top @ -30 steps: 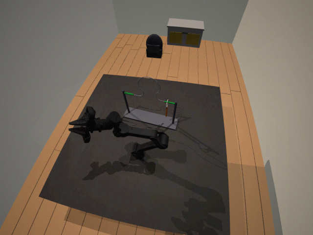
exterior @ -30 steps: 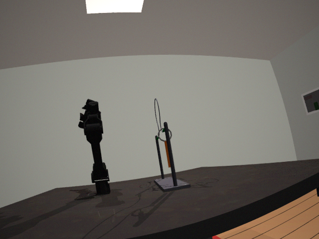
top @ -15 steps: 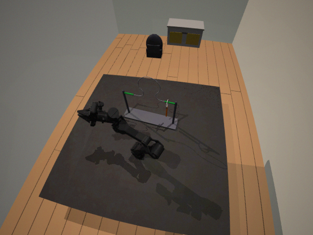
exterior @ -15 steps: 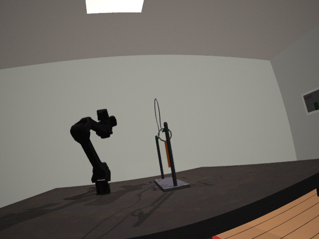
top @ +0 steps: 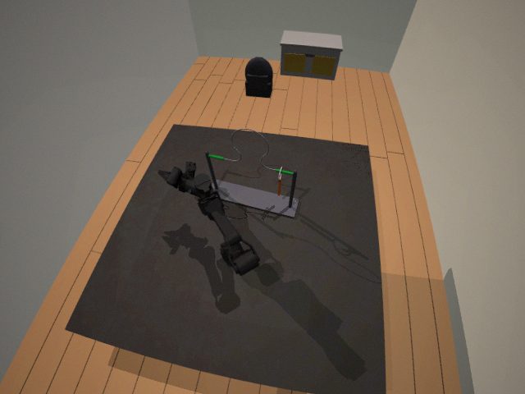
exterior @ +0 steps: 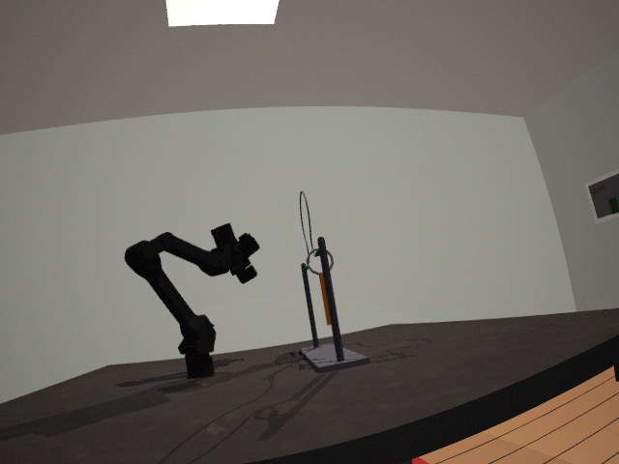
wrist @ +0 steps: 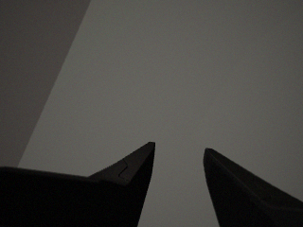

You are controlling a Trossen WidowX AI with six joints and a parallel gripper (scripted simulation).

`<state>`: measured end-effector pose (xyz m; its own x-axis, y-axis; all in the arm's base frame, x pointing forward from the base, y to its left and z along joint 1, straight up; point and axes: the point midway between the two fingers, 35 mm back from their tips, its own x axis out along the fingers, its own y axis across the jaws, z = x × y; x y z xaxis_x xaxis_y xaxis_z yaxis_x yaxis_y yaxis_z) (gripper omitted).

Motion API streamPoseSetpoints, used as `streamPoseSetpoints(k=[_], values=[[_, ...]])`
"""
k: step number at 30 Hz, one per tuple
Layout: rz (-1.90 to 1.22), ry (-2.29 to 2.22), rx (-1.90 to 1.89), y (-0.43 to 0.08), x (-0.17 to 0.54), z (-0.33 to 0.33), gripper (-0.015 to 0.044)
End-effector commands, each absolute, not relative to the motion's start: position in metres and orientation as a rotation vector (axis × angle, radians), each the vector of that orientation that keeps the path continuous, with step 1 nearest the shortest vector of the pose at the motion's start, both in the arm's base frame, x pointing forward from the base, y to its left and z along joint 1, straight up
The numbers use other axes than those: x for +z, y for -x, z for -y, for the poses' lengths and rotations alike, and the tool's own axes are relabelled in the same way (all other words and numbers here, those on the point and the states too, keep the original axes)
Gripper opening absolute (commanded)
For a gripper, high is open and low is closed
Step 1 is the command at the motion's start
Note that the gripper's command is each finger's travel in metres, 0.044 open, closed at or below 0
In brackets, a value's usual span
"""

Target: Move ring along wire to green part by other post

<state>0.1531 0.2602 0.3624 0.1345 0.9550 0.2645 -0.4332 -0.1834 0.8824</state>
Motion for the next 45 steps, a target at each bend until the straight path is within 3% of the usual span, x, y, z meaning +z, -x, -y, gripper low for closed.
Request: streamPoseSetpoints(k=[1, 22, 45], values=[[-0.565, -1.063, 1.304, -0.183, 0.338, -0.246, 0.0160], [-0.282, -0.718, 0.775, -0.280, 0.240, -0.105, 0.0160], [-0.185, -0.400, 0.227, -0.263, 0.144, 0.062, 0.0160]])
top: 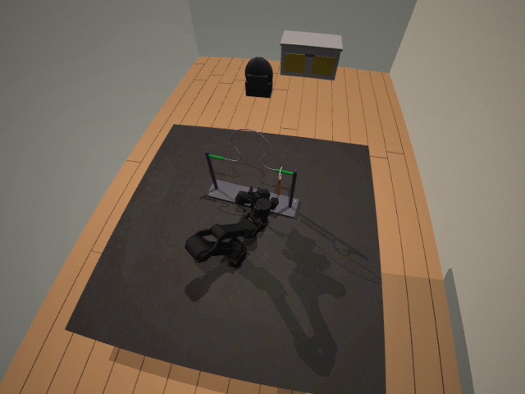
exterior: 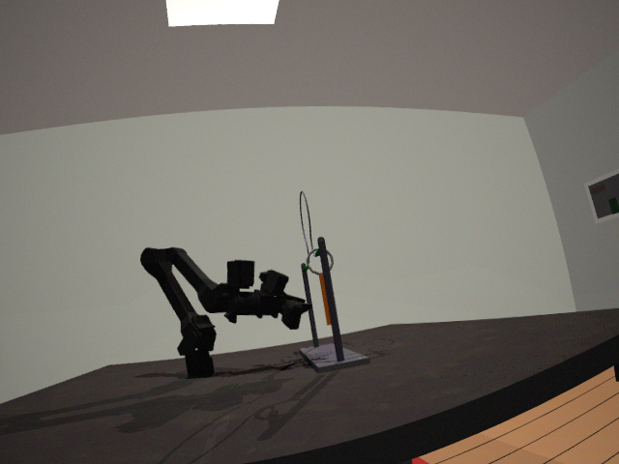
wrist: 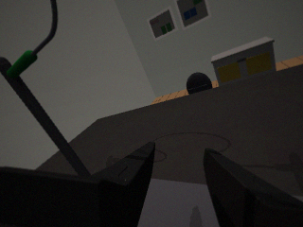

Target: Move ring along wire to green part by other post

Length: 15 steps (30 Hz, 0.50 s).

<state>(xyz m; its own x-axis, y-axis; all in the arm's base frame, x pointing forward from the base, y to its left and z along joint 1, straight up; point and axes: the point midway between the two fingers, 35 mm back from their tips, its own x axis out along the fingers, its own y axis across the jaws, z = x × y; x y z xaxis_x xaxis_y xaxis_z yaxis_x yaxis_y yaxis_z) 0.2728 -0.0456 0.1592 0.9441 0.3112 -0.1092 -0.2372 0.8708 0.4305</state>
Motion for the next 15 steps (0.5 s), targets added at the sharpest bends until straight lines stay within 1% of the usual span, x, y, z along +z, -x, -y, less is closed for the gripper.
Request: streamPoseSetpoints(k=[1, 15], values=[[-0.184, -0.388, 0.204, -0.260, 0.140, 0.068, 0.0160], [-0.193, -0.237, -0.101, -0.202, 0.092, 0.130, 0.0160]])
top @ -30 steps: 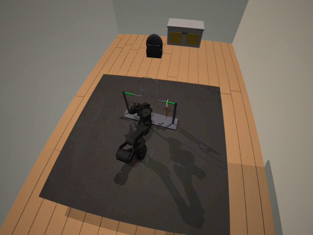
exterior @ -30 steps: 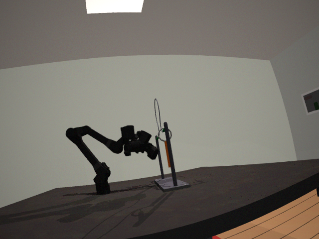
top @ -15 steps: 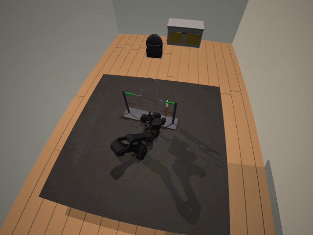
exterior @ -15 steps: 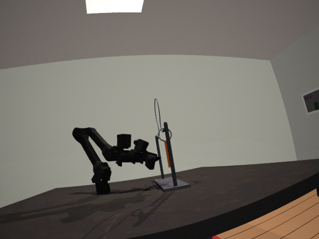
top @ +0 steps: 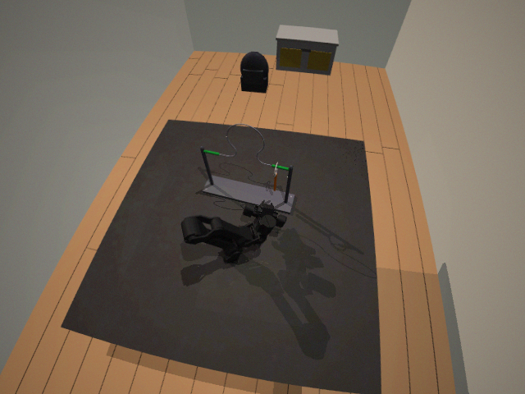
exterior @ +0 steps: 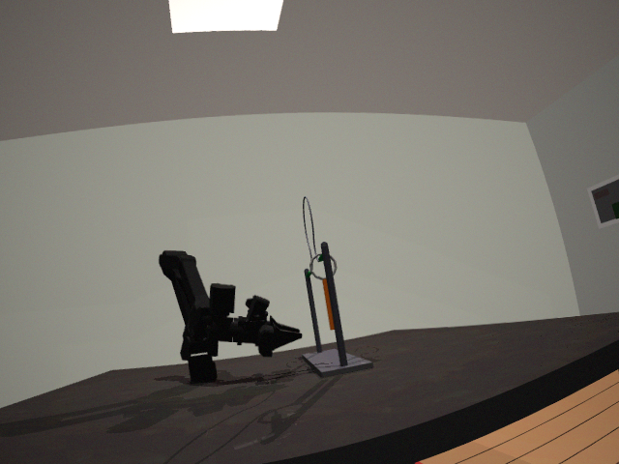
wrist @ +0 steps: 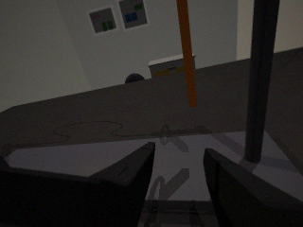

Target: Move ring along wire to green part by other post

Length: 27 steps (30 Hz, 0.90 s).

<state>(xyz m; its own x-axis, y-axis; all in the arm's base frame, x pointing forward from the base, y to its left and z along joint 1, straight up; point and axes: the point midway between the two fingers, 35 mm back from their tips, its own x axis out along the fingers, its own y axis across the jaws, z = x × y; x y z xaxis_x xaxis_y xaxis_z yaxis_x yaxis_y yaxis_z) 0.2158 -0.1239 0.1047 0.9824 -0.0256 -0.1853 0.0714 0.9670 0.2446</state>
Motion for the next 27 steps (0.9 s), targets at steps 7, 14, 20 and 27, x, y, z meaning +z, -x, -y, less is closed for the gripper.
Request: streamPoseSetpoints(k=[7, 14, 20, 27], values=[[-0.196, -0.200, -0.115, -0.205, 0.095, 0.134, 0.0160], [-0.182, -0.061, -0.117, -0.234, 0.118, 0.138, 0.0160], [-0.163, 0.001, -0.119, -0.248, 0.132, 0.137, 0.0160], [-0.163, 0.002, -0.119, -0.253, 0.133, 0.138, 0.0160]])
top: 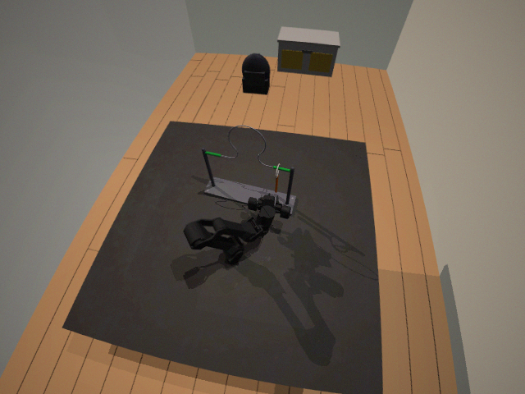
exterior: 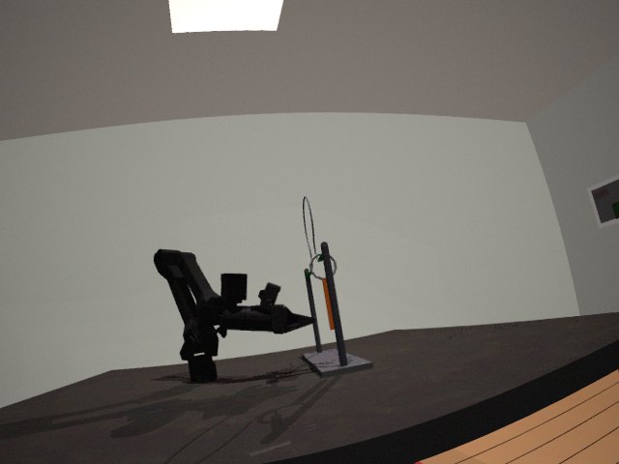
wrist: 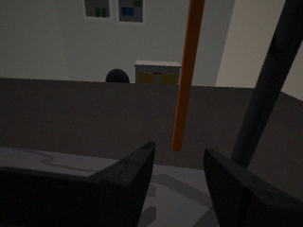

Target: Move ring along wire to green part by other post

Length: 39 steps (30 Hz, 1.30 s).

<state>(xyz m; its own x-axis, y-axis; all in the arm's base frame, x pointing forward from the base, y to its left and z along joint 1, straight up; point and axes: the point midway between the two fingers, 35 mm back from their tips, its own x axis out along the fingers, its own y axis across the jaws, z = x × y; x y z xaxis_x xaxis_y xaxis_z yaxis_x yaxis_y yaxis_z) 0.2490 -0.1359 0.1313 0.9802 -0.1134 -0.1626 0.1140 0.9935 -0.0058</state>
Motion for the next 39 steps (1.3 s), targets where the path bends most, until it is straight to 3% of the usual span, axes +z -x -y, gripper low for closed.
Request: streamPoseSetpoints(k=[1, 39], values=[[-0.163, 0.002, -0.119, -0.254, 0.133, 0.138, 0.0160], [-0.159, 0.002, -0.119, -0.310, 0.125, 0.146, 0.0160]])
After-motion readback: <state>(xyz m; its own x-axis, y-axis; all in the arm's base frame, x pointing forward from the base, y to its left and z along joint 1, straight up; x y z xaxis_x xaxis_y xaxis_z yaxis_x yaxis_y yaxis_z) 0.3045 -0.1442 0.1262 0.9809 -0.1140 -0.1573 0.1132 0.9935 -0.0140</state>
